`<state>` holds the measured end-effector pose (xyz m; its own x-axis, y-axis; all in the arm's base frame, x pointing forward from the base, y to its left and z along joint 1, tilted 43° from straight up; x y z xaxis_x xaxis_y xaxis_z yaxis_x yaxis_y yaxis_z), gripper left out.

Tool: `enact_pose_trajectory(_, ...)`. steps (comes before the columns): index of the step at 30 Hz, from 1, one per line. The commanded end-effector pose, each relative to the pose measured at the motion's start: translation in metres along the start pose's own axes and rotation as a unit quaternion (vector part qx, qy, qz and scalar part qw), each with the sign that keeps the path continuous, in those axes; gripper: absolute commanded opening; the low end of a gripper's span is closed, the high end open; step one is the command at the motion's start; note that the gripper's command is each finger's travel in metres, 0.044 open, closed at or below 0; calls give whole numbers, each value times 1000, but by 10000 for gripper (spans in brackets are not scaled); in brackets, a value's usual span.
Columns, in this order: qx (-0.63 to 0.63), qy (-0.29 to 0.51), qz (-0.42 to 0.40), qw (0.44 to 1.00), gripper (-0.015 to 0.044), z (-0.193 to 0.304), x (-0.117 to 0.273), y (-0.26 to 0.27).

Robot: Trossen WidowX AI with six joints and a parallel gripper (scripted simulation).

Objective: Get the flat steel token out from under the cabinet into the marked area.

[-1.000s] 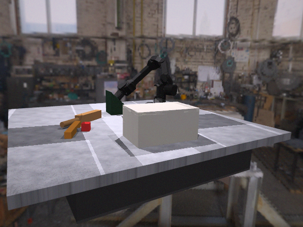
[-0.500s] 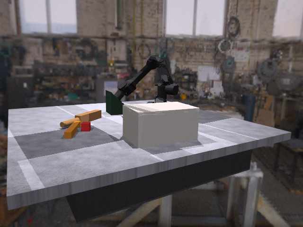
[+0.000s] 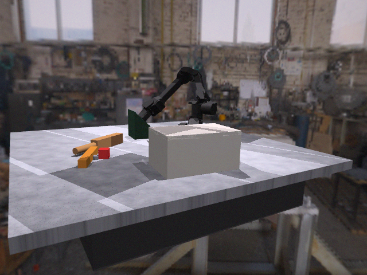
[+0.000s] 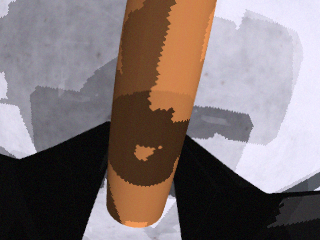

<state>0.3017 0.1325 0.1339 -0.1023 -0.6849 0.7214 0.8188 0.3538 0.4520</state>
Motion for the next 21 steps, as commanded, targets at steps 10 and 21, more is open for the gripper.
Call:
enact_pose_trajectory(10, -1, 1, 1, 1000, 26, 12, 1, -2)
enact_pose_trajectory(21, 1, 0, 2, 1000, 200, 10, 0, -1)
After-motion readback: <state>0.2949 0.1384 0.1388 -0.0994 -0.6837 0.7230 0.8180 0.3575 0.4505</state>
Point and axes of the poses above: the point midway between the two fingers, 35 mm back from their tips, its own x axis back along the fingers, its own y axis across the jaws, z = x × y, the point moved 4 cm from there along x, back along the fingers, and after that the axes turned 12 degrees about -x, right-handed, at the moved point
